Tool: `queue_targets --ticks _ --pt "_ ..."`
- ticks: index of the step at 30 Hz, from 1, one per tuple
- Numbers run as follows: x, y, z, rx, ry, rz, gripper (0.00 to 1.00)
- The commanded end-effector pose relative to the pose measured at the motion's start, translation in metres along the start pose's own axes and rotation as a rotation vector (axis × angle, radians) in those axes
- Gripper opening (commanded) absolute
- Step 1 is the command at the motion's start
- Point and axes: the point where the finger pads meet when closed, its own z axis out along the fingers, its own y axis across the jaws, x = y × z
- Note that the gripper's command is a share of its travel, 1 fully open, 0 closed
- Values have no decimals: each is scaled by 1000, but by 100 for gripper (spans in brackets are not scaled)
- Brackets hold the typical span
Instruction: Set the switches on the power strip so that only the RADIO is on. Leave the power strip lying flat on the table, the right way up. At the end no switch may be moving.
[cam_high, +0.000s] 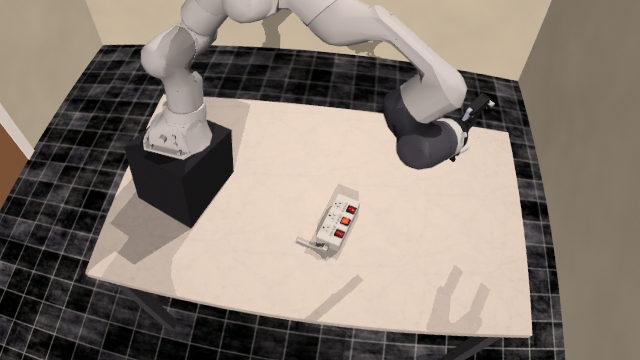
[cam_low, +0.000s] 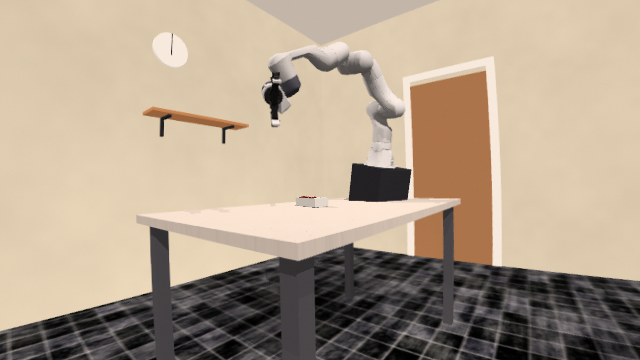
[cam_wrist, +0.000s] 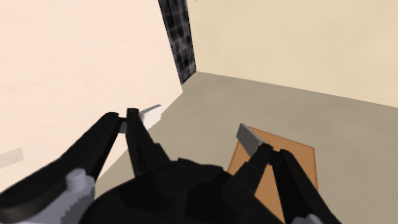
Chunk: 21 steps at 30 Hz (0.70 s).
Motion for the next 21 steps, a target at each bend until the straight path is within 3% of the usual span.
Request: queue_targets --ticks 1,17,18,21 --pt "0 0 0 0 0 0 100" --pt "0 0 0 0 0 0 100" --pt "0 0 0 0 0 0 0" --pt "0 0 0 0 0 0 0"
